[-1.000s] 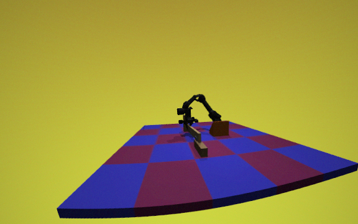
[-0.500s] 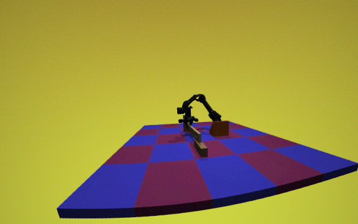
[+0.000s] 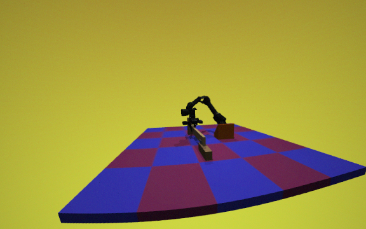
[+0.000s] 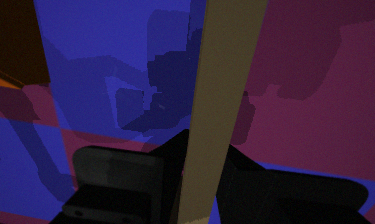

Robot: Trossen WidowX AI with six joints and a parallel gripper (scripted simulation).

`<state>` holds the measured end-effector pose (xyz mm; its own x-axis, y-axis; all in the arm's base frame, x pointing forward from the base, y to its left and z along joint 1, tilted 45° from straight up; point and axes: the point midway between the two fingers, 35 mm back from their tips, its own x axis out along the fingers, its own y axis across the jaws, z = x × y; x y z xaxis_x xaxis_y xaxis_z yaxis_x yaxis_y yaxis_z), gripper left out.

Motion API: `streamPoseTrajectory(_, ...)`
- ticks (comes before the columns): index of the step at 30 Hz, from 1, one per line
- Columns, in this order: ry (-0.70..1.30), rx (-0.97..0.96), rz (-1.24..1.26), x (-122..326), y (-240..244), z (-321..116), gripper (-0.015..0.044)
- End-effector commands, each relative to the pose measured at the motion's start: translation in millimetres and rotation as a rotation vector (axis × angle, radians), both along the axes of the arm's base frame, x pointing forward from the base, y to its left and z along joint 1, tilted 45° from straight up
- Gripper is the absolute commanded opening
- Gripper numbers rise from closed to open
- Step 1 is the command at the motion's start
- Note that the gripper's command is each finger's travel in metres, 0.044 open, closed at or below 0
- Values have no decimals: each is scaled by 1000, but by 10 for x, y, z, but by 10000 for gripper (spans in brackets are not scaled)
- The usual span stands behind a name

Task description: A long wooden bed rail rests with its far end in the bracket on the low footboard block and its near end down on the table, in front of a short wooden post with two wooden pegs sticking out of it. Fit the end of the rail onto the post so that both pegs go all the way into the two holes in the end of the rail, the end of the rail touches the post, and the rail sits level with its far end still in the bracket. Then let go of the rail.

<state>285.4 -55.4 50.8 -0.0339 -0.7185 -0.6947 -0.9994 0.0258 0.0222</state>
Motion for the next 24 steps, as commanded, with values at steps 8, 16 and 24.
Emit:
streamPoseTrajectory(8, -12, 14, 8, 36, 84, 51, 0)
streamPoseTrajectory(16, -12, 14, 8, 33, 56, 24, 0)
streamPoseTrajectory(24, -12, 13, 8, 24, 37, 5, 0)
